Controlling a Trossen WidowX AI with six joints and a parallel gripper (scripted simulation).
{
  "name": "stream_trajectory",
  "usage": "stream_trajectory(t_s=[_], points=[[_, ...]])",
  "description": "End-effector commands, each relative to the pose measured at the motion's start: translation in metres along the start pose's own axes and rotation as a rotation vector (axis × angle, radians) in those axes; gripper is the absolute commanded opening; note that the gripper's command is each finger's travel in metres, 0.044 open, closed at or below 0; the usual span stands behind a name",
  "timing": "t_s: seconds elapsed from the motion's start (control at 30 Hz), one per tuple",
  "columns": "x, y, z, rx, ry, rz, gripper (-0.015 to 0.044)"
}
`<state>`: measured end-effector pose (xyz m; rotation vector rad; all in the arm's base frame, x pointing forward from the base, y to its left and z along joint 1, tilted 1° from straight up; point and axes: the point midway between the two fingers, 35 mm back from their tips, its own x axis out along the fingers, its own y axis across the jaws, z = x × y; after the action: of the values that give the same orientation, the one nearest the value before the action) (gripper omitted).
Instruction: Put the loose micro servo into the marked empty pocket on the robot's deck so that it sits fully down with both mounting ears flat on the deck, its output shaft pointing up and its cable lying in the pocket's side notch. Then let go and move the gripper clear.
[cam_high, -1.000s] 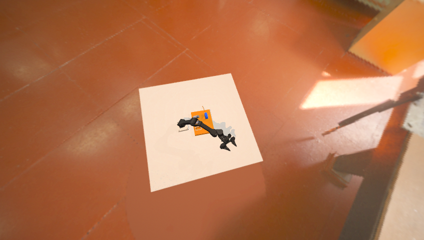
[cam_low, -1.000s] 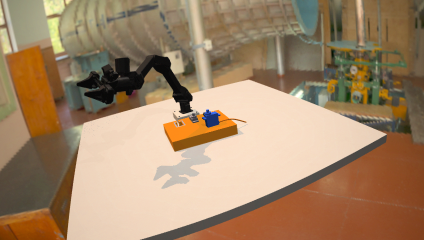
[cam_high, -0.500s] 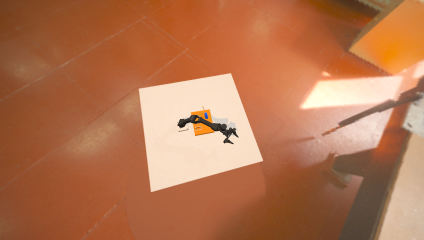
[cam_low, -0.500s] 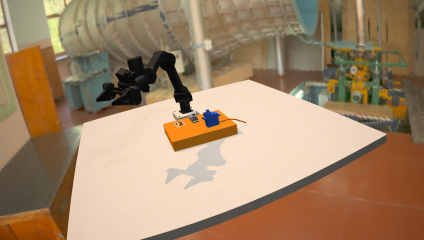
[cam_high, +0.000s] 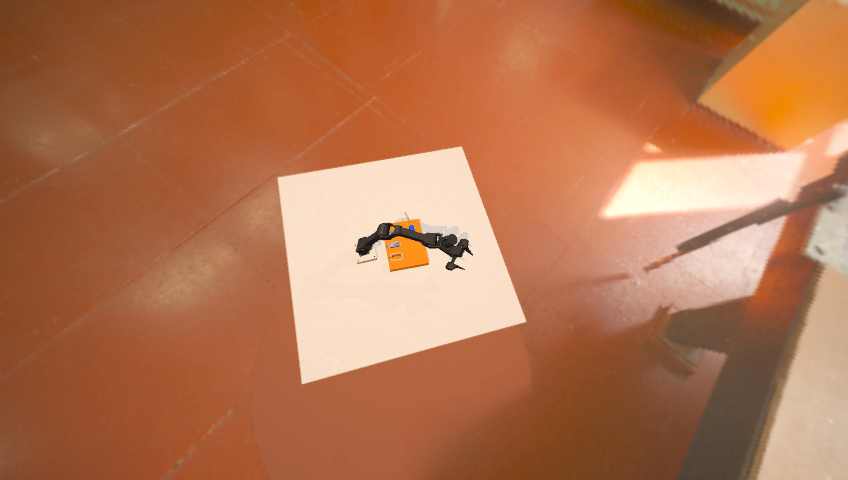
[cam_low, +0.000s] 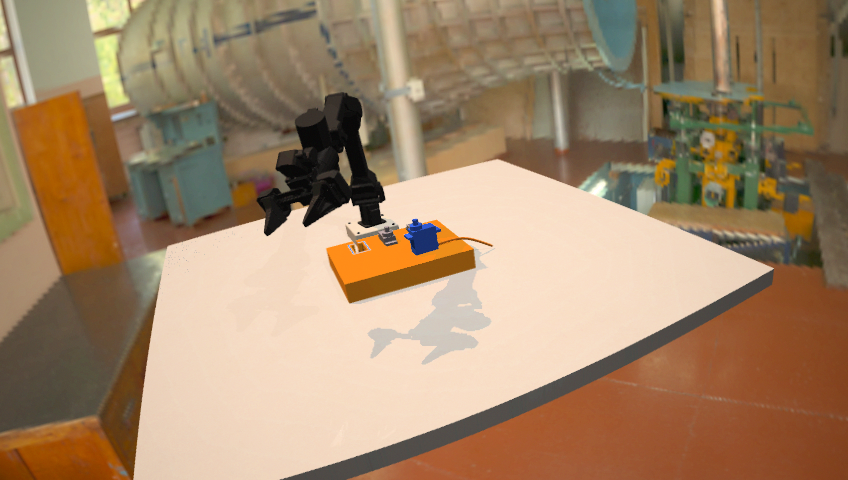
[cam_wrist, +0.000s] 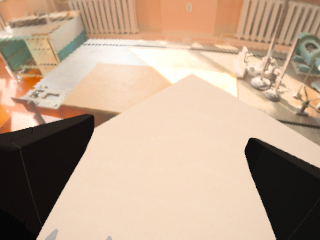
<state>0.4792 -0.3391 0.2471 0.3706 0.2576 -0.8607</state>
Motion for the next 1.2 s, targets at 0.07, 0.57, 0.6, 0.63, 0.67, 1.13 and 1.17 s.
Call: stream_trajectory(t_s=[0.07, 0.57, 0.6, 0.63, 0.67, 1.13, 1.17], points=[[-0.023, 0.029, -0.038, 0.110, 0.159, 0.039, 0.0440], [-0.111, 0.078, -0.142, 0.362, 0.603, -0.038, 0.0440], [-0.118, 0.079, -0.149, 0.376, 0.631, -0.053, 0.0440], [-0.125, 0.081, -0.155, 0.391, 0.659, -0.068, 0.0440], [-0.133, 0.082, -0.161, 0.405, 0.686, -0.085, 0.0440], [-0.248, 0.075, -0.229, 0.551, 0.987, -0.430, 0.0440], [-0.256, 0.073, -0.232, 0.558, 1.001, -0.462, 0.0440]])
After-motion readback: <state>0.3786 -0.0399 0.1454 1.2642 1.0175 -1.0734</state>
